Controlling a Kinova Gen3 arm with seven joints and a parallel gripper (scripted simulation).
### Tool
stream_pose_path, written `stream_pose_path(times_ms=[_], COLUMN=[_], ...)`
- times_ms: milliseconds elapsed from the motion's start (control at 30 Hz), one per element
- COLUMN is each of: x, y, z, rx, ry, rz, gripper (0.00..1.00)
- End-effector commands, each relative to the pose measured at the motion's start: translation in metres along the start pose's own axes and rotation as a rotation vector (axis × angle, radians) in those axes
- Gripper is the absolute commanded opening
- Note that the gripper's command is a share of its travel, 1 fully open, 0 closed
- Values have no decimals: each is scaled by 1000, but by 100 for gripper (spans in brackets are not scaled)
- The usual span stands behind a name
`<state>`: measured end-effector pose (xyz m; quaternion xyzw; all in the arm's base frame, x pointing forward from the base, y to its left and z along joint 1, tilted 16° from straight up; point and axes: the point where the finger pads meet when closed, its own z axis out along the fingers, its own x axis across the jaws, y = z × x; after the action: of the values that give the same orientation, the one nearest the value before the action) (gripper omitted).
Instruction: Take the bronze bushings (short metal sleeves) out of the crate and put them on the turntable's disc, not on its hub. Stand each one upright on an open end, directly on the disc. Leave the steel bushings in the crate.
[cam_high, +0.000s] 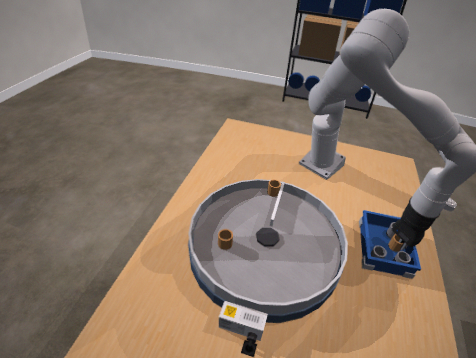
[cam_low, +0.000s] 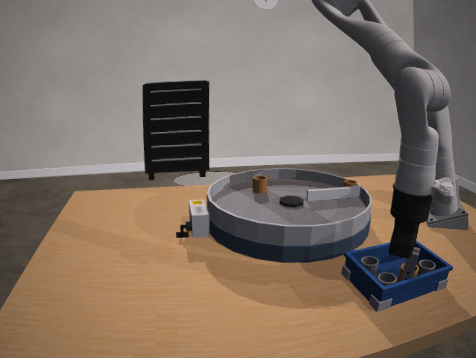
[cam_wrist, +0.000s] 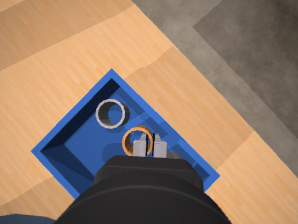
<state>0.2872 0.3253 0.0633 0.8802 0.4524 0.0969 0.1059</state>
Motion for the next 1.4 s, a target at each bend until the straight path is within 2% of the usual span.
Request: stream_pose_path(times_ms=[0,167,233,733,1033,1367], x=[2,2,2,1,1,1], y=[1,1,1,1,1,1], z=[-7,-24,-24,-94,-110,-112], rx=[-2,-2,-2,-2,-2,-2], ry=[7,7,7,7,7,7], rz=[2,2,2,2,2,2], gripper=[0,0,0,0,0,0])
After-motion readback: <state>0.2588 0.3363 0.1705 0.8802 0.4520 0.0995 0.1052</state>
